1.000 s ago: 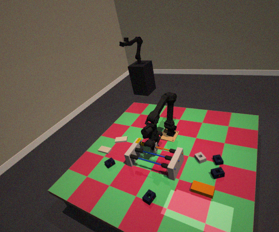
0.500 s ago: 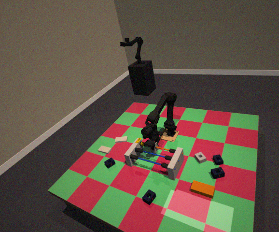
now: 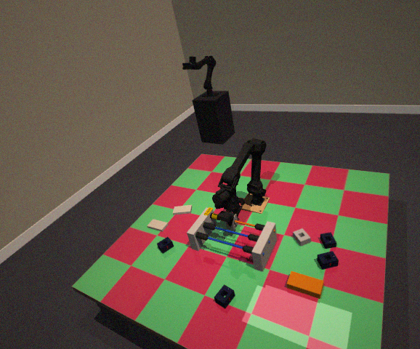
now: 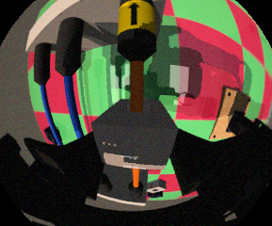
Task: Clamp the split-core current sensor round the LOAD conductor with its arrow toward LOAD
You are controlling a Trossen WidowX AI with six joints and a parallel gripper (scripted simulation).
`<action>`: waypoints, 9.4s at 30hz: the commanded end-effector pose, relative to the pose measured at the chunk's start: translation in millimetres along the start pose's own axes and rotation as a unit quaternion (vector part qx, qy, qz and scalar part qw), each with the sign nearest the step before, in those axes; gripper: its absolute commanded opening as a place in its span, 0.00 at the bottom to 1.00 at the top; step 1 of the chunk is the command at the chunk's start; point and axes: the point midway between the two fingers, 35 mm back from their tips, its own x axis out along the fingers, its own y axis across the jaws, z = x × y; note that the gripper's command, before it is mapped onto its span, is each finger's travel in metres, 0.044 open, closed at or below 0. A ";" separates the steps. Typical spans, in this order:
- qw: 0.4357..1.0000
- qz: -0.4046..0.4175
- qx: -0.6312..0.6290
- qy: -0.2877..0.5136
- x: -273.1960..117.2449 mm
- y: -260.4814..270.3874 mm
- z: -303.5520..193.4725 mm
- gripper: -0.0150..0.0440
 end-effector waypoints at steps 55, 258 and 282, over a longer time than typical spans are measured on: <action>0.999 0.044 -0.003 0.000 -98.4 -9.6 2.9 1.00; 0.999 0.044 -0.003 0.000 -98.4 -9.6 2.9 1.00; 0.999 0.044 -0.003 0.000 -98.4 -9.6 2.9 1.00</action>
